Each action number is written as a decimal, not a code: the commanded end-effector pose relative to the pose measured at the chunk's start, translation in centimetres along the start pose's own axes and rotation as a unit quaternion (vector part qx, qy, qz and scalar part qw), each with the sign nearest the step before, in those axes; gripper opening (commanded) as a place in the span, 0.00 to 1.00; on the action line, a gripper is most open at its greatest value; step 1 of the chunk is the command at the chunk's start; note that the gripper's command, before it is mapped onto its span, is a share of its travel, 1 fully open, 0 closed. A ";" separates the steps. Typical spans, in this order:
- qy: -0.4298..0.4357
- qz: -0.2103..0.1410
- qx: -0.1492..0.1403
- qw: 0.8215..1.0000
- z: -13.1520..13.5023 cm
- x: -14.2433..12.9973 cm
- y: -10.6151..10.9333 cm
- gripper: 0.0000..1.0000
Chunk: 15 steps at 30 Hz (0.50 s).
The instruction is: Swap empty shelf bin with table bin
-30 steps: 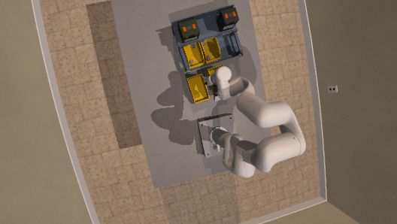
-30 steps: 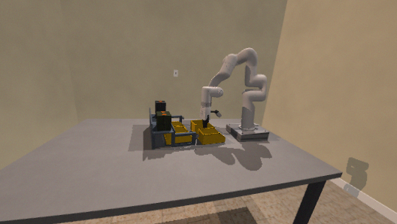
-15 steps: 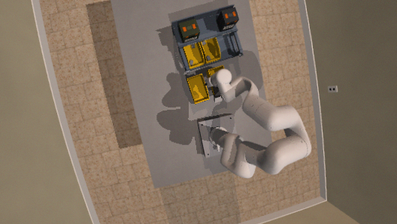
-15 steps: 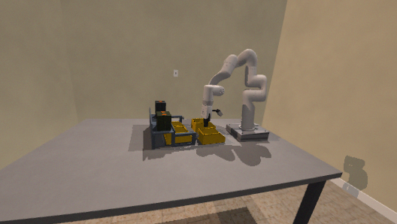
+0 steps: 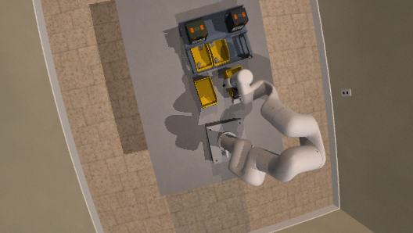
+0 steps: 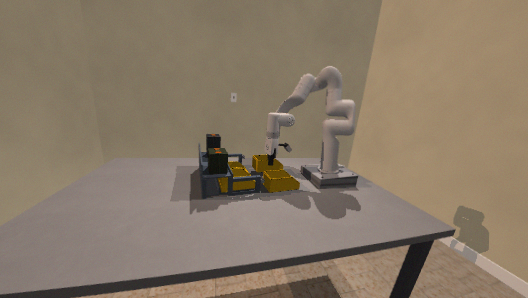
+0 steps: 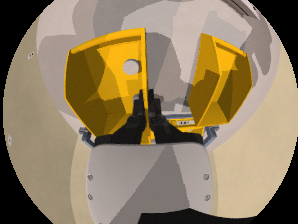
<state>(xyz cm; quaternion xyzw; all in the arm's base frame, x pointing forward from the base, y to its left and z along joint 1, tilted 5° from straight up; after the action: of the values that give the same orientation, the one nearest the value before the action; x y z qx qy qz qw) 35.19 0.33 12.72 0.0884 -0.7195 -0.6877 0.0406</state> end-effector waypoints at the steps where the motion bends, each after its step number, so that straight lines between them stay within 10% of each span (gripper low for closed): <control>1: 0.001 -0.001 -0.002 1.000 -3.6 -0.5 0.0 0.00; 15: 0.002 -0.001 -0.002 1.000 -7.6 -0.7 -0.1 0.00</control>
<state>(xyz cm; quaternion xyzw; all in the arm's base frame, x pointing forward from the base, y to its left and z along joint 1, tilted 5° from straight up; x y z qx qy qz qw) 37.10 -6.94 13.06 0.0895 -0.7184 -0.6886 0.0411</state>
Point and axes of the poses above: the point where the finger pads meet when closed, its own y axis back along the fingers, its own z axis across the jaws, x = y × z, the point moved 7 cm from there along y, back along the fingers, and after that the axes turned 8 degrees about -y, right-handed, at the moved point
